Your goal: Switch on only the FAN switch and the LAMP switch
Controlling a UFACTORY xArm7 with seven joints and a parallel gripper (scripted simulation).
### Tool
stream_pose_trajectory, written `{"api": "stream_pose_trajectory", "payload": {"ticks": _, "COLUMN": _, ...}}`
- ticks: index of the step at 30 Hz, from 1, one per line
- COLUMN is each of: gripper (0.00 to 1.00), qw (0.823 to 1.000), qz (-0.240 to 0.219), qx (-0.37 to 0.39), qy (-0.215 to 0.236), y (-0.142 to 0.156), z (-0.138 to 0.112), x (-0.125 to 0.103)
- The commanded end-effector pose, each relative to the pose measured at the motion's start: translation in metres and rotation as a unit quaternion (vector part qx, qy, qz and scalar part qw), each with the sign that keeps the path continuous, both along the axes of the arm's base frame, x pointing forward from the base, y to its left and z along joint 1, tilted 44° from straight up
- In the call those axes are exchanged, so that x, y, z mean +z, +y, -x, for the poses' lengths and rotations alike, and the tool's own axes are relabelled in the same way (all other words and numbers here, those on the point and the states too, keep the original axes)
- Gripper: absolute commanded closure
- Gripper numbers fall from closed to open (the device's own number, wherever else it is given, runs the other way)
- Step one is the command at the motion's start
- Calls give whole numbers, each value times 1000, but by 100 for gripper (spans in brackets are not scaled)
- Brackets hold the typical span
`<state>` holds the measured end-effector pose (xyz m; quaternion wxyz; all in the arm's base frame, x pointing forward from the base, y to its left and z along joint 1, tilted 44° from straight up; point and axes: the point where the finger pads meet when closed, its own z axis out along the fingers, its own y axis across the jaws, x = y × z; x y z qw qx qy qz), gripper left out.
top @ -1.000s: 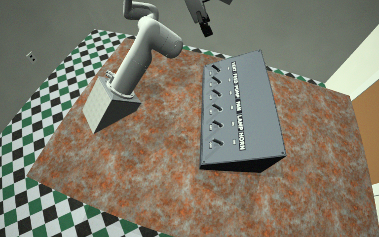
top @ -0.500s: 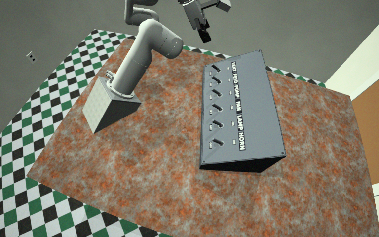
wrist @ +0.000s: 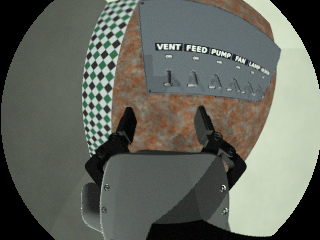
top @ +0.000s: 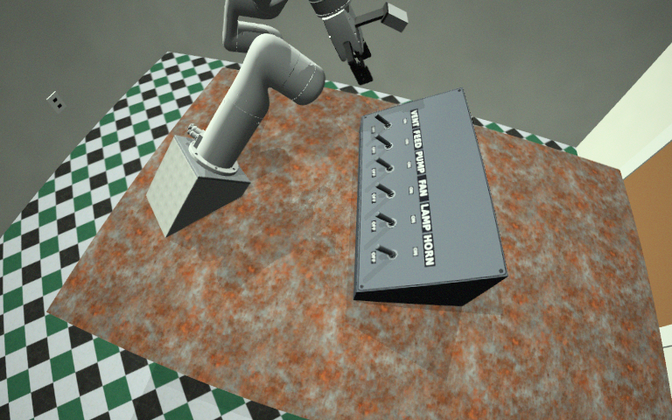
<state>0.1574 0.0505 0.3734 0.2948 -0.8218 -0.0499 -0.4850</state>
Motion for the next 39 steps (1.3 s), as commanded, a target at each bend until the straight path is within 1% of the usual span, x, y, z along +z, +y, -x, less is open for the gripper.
{"api": "stream_pose_trajectory", "payload": {"ticks": 1, "gripper": 0, "qw": 1000, "qz": -2, "qx": -5, "qy": 3, "y": 1, "z": -3, "x": -5}}
{"api": "stream_pose_trajectory", "payload": {"ticks": 2, "gripper": 0, "qw": 1000, "qz": -3, "qx": -8, "qy": 5, "y": 1, "z": -6, "x": -9}}
{"api": "stream_pose_trajectory", "payload": {"ticks": 24, "gripper": 0, "qw": 1000, "qz": -5, "qx": -12, "qy": 8, "y": 2, "z": -9, "x": -13}}
{"api": "stream_pose_trajectory", "payload": {"ticks": 25, "gripper": 24, "qw": 1000, "qz": -5, "qx": -12, "qy": 8, "y": 2, "z": -9, "x": -13}}
{"api": "stream_pose_trajectory", "payload": {"ticks": 39, "gripper": 24, "qw": 1000, "qz": -5, "qx": -12, "qy": 8, "y": 2, "z": -9, "x": -13}}
